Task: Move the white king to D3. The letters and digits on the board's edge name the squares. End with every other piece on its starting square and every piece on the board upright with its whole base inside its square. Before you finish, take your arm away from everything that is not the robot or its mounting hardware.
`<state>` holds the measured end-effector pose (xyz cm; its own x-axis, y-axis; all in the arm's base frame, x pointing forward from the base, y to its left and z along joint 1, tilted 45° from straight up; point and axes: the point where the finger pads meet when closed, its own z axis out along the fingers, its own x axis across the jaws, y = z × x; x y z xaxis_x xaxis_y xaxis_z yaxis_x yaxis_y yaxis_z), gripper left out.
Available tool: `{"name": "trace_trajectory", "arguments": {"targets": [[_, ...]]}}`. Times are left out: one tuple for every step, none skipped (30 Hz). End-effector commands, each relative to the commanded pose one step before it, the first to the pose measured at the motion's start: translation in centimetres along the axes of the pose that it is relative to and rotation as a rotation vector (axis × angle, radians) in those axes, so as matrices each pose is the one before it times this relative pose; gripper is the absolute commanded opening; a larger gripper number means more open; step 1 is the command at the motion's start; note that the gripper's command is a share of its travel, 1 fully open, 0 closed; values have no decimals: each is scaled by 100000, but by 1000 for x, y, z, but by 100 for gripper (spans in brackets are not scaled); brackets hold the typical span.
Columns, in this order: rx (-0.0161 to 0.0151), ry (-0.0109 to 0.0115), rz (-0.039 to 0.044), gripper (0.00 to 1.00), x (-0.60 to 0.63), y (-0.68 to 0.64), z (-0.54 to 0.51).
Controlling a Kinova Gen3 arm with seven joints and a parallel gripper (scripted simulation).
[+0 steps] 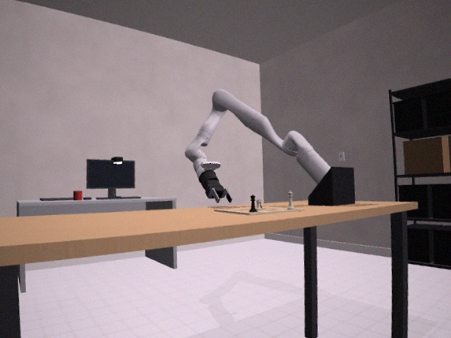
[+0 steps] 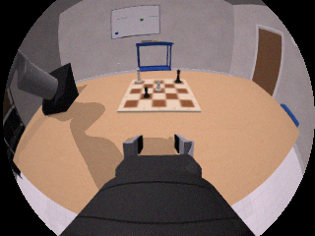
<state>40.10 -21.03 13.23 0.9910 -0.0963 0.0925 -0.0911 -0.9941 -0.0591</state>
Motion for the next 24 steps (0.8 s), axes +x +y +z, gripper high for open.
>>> {"name": "trace_trajectory", "arguments": {"targets": [[-257, 800, -323, 100, 392, 87, -41], [0, 0, 0, 100, 0, -5, -5], [0, 1, 0, 100, 1, -33, -30], [0, 2, 1, 100, 2, -83, -74], [43, -66, 38, 100, -39, -164, -112], [0, 0, 0, 100, 0, 0, 0], [0, 0, 0, 100, 0, 0, 0], [59, -91, 51, 100, -51, -241, -168], [73, -113, 62, 100, -63, -317, -226], [80, -125, 67, 100, -68, -387, -282], [72, -115, 61, 100, -61, -442, -336], [3, -1, 4, 100, 8, -464, -408], [-1, 6, 1, 100, 13, -496, -441], [-29, 54, -22, 100, 42, -506, -471], [229, -185, -33, 100, -31, -597, -491], [75, -50, -29, 100, 12, -538, -475], [-121, 145, -21, 100, 71, -453, -447], [-144, 182, -26, 100, 86, -411, -421], [-88, 134, -32, 100, 73, -385, -388], [-86, 139, -34, 100, 75, -333, -344], [-131, 195, -33, 100, 92, -259, -291], [-5, 19, -3, 100, 16, -239, -219], [0, 0, 0, 100, 0, 0, 0], [0, 0, 0, 100, 0, 0, 0]]}}
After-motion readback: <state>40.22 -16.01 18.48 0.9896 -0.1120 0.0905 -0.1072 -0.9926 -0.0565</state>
